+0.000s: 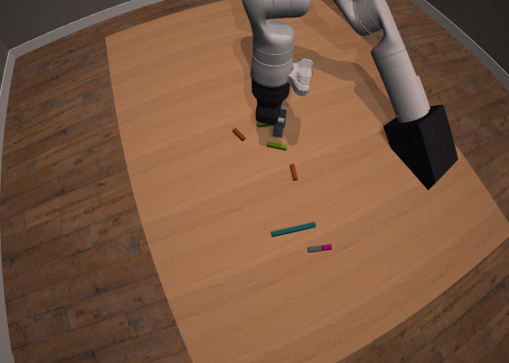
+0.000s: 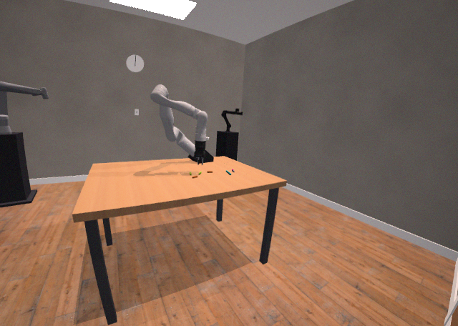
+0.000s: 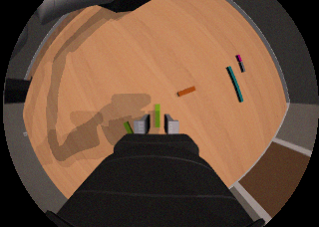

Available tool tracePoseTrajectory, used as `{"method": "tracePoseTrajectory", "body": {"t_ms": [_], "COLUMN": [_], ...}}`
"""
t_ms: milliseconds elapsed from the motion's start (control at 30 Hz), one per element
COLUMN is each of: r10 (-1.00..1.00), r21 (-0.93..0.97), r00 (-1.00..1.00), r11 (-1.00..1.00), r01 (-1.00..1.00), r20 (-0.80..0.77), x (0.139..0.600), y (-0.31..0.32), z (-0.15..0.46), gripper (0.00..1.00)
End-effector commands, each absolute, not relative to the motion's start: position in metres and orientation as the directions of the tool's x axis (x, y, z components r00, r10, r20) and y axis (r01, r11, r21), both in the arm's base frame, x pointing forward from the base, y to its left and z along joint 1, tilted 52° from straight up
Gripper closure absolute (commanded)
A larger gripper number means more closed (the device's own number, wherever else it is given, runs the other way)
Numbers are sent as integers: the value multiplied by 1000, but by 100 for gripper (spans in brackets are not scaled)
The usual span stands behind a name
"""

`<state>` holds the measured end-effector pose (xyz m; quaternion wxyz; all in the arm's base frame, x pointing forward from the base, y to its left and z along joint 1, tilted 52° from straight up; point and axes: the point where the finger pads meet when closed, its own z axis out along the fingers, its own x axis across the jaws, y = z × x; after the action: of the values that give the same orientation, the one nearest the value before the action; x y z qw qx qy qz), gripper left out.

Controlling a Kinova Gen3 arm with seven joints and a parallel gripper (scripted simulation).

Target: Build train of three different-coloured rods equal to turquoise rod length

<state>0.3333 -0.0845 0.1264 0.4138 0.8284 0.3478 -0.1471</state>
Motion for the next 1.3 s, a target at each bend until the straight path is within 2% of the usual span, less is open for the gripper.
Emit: {"method": "tracePoseTrajectory", "body": {"t_ms": [0,1267], "r10": [456,456], "r21": [584,584], "r00": [715,715], "r11": [-415,-415], "r01": [698,698], "r20": [-531,-531], "x": [334,336], "y": [-84,-115], "z": [126,102], "gripper": [46,46]}}
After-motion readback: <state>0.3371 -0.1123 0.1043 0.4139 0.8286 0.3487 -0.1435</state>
